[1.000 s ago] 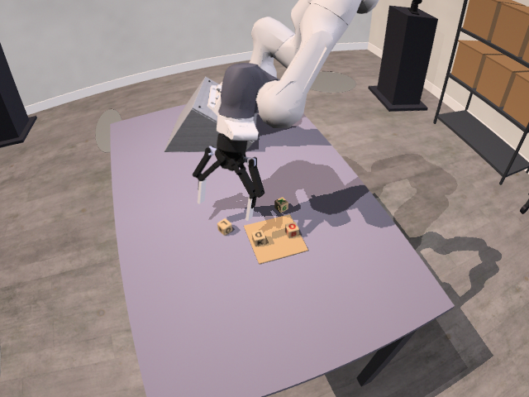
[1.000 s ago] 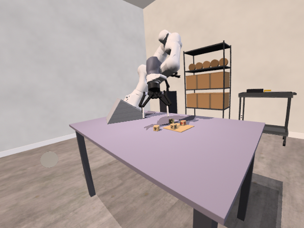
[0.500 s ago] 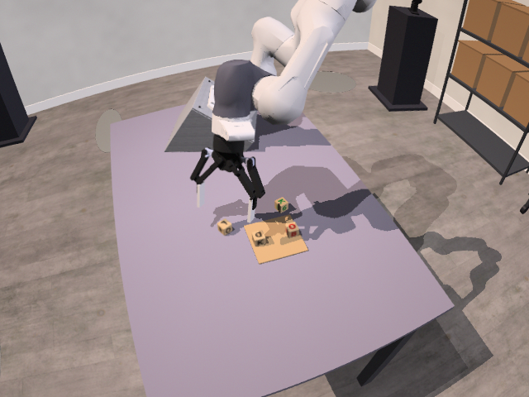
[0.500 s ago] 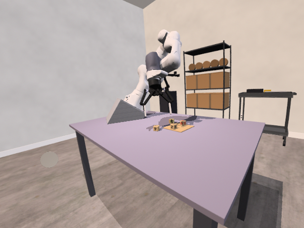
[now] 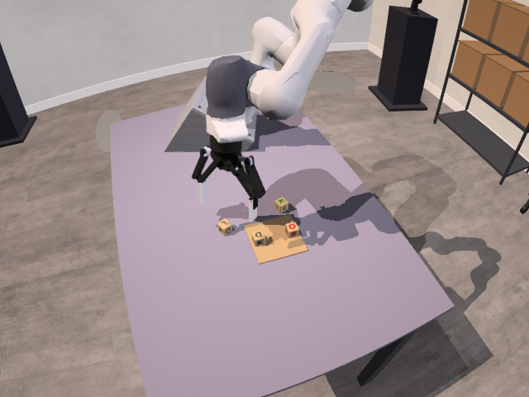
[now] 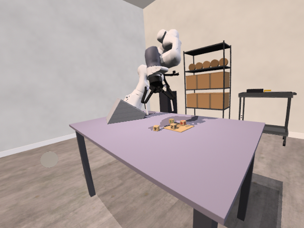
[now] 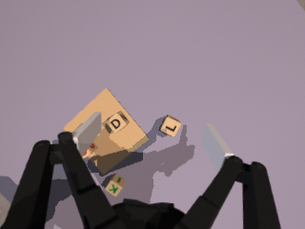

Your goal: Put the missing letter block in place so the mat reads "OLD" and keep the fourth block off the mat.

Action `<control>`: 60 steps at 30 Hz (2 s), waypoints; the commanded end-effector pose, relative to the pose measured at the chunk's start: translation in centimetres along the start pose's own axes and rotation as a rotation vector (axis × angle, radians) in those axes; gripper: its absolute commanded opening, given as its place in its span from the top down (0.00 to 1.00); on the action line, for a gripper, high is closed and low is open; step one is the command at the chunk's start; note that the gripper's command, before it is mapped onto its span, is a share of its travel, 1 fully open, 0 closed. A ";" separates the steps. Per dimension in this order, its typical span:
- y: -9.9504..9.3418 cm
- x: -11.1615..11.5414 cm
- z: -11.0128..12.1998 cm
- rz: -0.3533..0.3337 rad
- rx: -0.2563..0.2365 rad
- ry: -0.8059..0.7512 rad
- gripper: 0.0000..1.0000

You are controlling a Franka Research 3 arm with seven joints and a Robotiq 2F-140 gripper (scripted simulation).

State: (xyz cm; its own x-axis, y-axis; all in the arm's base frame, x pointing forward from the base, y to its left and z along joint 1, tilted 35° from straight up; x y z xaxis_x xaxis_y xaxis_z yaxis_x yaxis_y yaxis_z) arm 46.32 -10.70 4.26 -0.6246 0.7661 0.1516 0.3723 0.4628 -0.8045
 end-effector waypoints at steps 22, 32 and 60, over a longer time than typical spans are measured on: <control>-3.4 0.3 1.8 -0.163 0.116 0.294 0.00; -4.1 0.3 2.4 -0.178 0.145 0.326 0.00; -4.1 0.3 2.4 -0.178 0.145 0.326 0.00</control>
State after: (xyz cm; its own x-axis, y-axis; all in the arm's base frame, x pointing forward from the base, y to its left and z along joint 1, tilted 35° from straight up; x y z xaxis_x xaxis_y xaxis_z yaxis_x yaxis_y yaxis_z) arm 42.99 -13.42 6.20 -0.4163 0.7911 0.4481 0.1659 0.5507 -0.8180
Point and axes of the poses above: the point where the finger pads meet when closed, its own y axis out along the fingers, its own z axis across the jaws, x = y × z, the point moved 1 cm from there along -y, back along the fingers, and after that the axes turned 7 degrees about y, right-handed, at the moved point
